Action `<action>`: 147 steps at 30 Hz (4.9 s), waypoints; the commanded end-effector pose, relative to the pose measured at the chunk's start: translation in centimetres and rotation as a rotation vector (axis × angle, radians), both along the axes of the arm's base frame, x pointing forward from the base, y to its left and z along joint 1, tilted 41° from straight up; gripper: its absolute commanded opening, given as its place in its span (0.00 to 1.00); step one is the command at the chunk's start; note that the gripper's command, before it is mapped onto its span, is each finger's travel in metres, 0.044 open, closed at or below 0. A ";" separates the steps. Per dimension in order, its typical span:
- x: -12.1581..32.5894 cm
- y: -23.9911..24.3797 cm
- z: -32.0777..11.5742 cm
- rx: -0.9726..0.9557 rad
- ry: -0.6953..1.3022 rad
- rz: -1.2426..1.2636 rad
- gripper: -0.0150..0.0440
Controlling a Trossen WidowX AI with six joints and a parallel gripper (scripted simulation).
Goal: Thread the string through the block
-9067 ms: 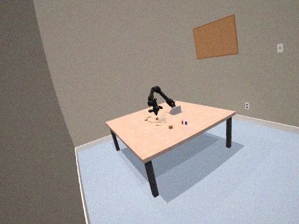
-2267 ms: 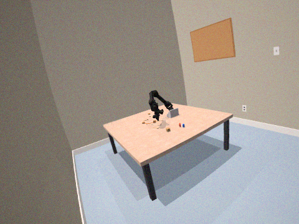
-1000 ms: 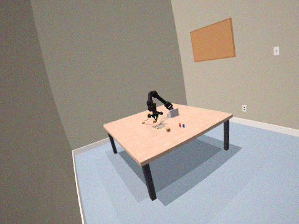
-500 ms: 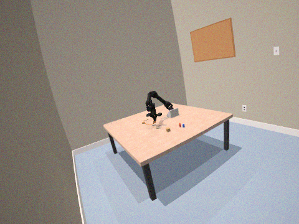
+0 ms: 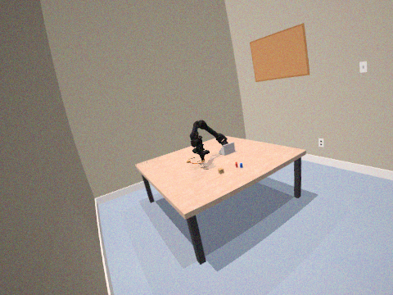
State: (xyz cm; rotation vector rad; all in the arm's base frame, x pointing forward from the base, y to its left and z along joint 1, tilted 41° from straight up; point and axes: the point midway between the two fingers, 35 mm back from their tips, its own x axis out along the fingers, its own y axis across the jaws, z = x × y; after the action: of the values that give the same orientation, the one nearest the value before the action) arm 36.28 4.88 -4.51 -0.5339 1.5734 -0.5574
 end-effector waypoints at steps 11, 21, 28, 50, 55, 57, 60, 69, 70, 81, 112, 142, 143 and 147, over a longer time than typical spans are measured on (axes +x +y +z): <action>1.0 -0.8 0.9 -0.039 -0.347 -0.407 0.25; 1.5 -1.5 1.3 -0.063 -0.584 -0.692 0.25; 1.9 -1.9 1.7 -0.081 -0.750 -0.892 0.25; 3.0 -3.4 2.7 -0.134 -1.272 -1.519 0.25; 3.3 -3.8 3.0 -0.146 -1.390 -1.662 0.25; 3.3 -3.9 3.1 -0.151 -1.438 -1.719 0.25; 3.4 -4.0 3.1 -0.154 -1.473 -1.761 0.25; 3.7 -3.8 3.0 -0.154 -1.473 -1.761 0.25; 3.8 -3.8 3.0 -0.154 -1.473 -1.761 0.25; 4.8 -3.0 2.4 -0.153 -1.471 -1.758 0.25; 7.5 -0.8 0.4 -0.148 -1.471 -1.762 0.25; 7.5 -0.2 -1.4 -0.139 -1.469 -1.767 0.25; 7.4 -0.2 -1.5 -0.139 -1.469 -1.767 0.25; 7.1 -0.3 -1.8 -0.139 -1.469 -1.767 0.25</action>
State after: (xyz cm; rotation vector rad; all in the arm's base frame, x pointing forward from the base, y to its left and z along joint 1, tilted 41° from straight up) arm 43.54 4.54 -6.39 1.1935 0.1440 -1.7658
